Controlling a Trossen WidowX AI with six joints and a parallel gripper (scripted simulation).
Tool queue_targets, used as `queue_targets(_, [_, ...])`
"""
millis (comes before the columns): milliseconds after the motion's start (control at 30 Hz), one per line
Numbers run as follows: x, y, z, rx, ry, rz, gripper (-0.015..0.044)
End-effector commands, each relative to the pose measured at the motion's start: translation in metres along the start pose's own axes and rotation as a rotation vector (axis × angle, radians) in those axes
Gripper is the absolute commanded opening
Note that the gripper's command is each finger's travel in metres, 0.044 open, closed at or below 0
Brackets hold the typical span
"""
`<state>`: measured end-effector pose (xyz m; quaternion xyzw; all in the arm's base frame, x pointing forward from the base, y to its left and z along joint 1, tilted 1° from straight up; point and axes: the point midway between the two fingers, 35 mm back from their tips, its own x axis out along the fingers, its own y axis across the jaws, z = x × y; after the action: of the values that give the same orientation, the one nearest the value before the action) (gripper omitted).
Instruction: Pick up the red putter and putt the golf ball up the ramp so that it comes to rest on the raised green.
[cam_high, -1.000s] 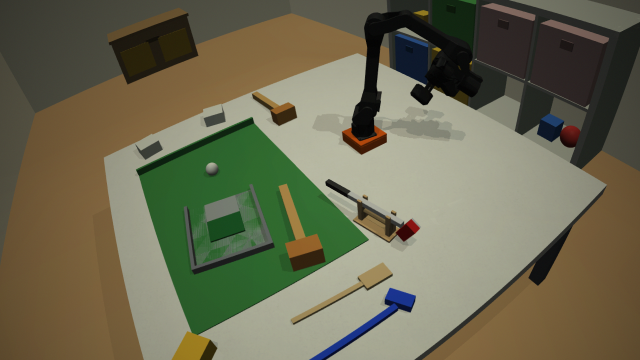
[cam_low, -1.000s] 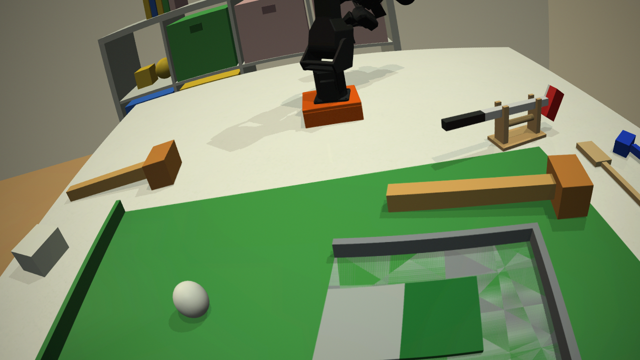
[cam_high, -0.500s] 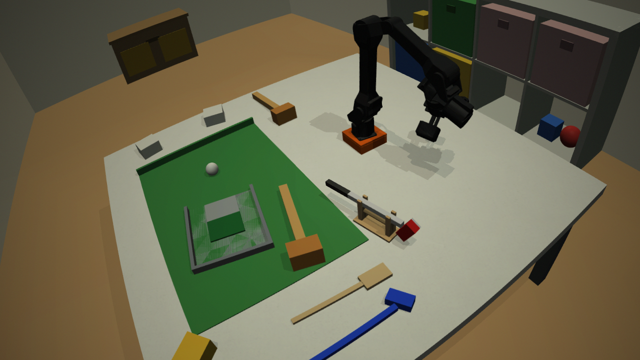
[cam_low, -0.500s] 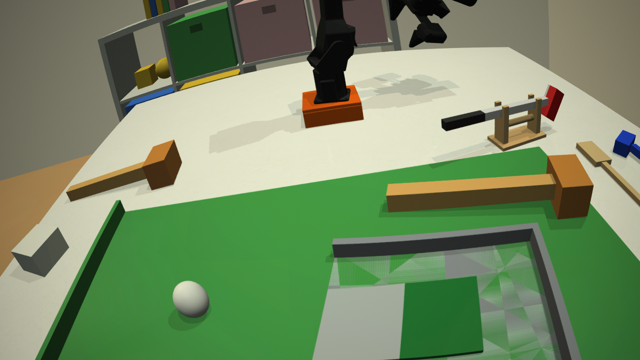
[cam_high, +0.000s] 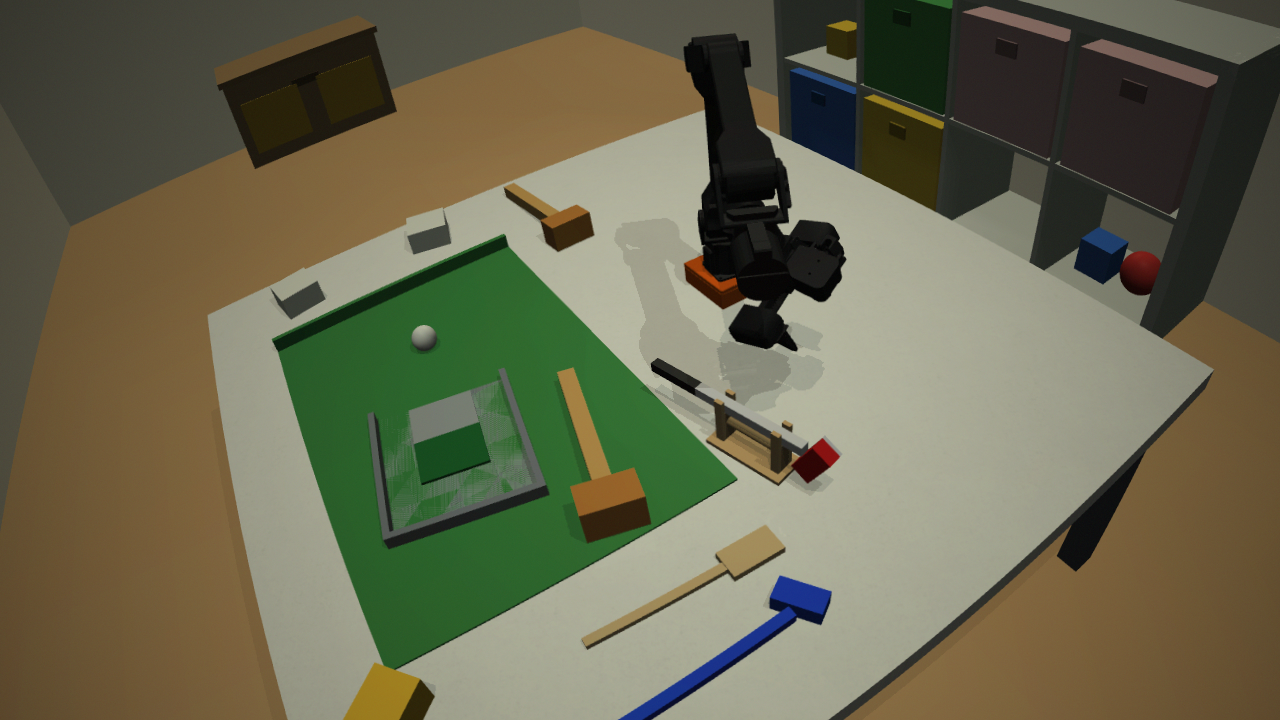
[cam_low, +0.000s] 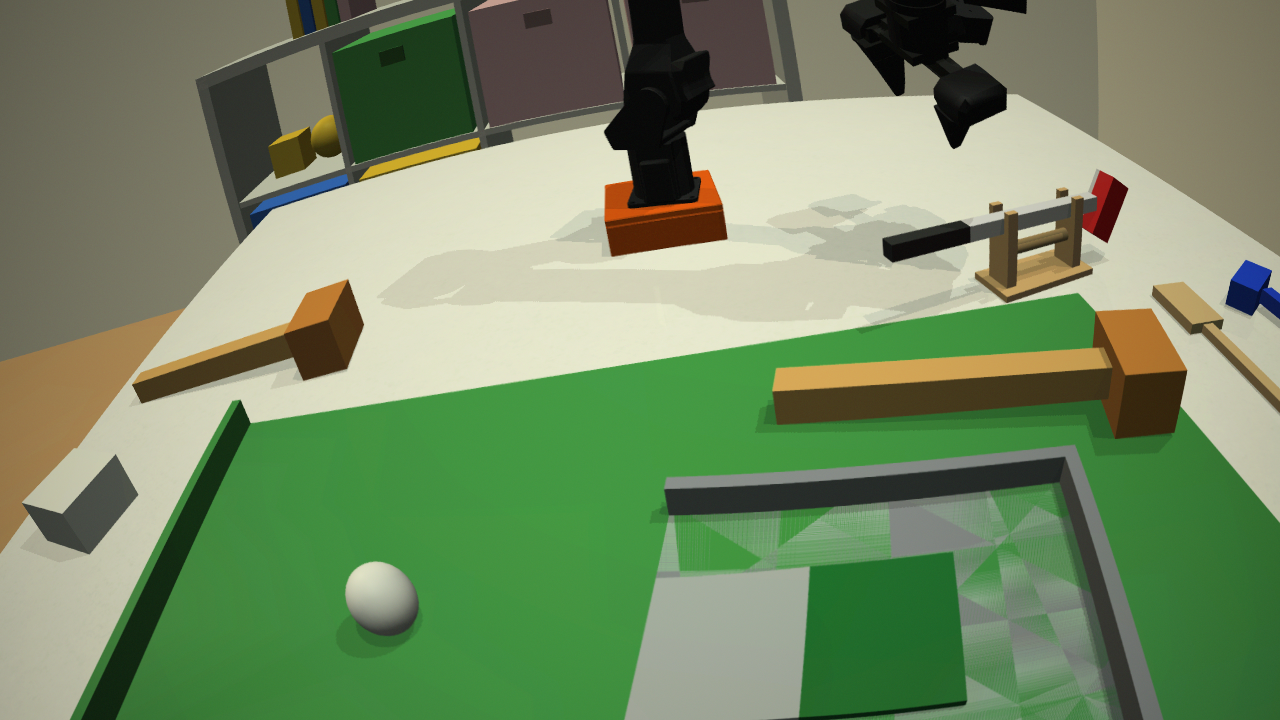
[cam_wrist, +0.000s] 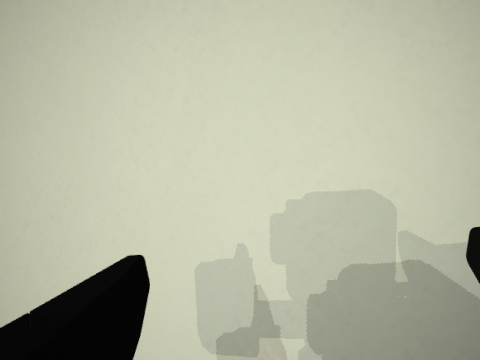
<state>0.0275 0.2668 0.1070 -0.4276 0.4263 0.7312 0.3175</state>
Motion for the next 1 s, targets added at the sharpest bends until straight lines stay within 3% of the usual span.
queue_targets(0, [-0.026,-0.053,-0.03,0.03,-0.05,-0.146,0.044])
queue_targets(300, [-0.071,-0.123,-0.107,-0.014,0.003,-0.378,0.044])
queue_targets(967, [-0.051,-0.132,-0.115,-0.016,0.006,-0.383,0.044])
